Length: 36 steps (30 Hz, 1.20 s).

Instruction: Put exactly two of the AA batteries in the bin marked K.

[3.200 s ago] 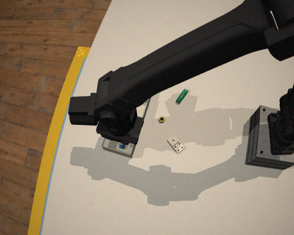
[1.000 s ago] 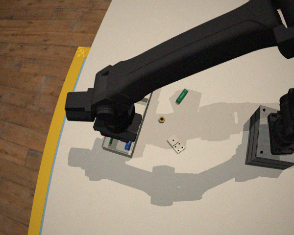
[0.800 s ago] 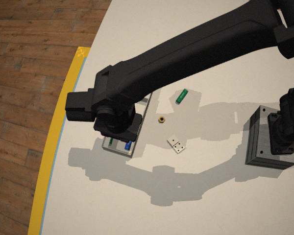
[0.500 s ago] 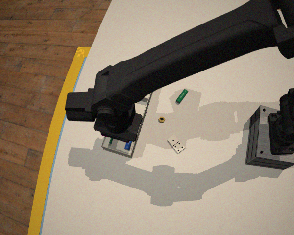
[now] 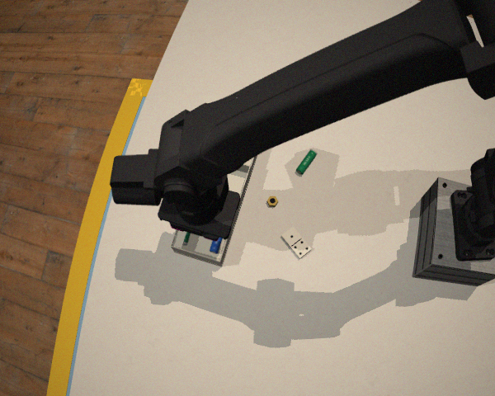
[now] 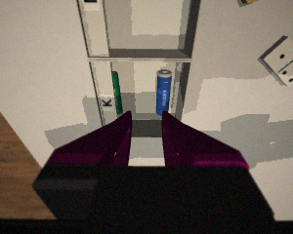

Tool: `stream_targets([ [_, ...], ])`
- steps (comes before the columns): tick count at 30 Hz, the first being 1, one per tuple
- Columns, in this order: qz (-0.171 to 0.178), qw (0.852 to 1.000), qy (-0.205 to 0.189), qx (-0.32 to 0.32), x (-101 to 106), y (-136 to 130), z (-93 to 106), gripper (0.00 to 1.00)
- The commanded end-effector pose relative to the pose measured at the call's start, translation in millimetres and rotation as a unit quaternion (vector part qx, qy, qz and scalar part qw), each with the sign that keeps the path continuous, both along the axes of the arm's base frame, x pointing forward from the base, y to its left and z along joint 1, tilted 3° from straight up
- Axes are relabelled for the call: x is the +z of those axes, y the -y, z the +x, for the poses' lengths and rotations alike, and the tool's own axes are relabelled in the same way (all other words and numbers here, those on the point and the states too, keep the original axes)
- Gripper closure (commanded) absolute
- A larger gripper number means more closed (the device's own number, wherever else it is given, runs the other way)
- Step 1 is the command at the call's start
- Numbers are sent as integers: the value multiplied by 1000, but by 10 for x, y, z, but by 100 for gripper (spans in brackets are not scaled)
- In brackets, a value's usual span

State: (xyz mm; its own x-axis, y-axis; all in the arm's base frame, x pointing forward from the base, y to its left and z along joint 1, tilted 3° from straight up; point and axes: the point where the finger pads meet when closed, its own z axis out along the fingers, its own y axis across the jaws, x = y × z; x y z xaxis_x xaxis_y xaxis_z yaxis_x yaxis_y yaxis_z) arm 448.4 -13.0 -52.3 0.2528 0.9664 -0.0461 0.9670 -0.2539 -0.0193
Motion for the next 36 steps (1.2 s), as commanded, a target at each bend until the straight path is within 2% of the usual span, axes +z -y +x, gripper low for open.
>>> stream_targets([
  [1, -2, 1000, 17, 0, 115, -5, 139, 73],
  [20, -2, 1000, 17, 0, 117, -10, 139, 73],
  [22, -2, 1000, 8, 1, 121, -73, 9, 73],
  [24, -2, 1000, 3, 1, 81, -74, -8, 73],
  [25, -2, 1000, 23, 1, 259, -77, 157, 0],
  [26, -2, 999, 33, 1, 355, -79, 252, 0],
  [28, -2, 999, 33, 1, 355, -79, 252, 0],
  [36, -2, 999, 34, 1, 693, -93, 256, 0],
])
